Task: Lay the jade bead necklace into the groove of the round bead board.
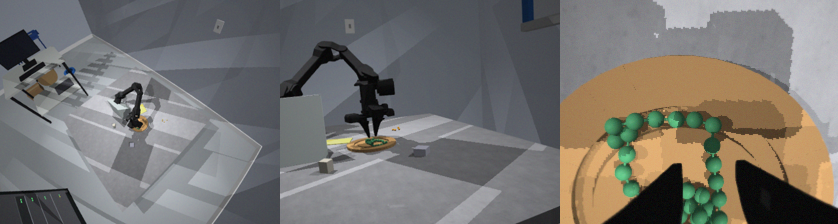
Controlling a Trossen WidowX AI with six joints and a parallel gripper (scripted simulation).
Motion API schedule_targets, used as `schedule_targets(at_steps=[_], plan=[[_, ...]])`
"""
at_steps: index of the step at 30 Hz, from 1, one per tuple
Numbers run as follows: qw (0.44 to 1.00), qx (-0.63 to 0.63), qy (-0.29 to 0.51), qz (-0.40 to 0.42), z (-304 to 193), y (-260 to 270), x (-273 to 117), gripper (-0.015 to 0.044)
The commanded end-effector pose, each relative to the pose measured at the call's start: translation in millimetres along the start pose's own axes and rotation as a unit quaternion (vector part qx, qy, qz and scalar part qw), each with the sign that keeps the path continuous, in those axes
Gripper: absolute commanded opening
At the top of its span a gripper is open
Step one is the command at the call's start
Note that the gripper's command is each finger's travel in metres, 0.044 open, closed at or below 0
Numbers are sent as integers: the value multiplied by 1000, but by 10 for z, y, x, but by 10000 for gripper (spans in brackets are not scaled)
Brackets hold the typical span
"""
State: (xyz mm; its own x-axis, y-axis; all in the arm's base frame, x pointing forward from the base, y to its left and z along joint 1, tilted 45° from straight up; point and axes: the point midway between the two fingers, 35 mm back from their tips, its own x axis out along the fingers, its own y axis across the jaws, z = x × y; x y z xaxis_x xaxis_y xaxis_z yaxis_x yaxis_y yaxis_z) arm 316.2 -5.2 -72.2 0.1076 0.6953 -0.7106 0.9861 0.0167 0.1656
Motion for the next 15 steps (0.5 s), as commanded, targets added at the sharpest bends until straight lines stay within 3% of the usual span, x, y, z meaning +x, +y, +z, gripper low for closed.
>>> schedule_targets(at_steps=[1,15], plan=[[1000,0,0,0,0,0,0,120],[1000,4,1,-3,-2,-18,187,120]])
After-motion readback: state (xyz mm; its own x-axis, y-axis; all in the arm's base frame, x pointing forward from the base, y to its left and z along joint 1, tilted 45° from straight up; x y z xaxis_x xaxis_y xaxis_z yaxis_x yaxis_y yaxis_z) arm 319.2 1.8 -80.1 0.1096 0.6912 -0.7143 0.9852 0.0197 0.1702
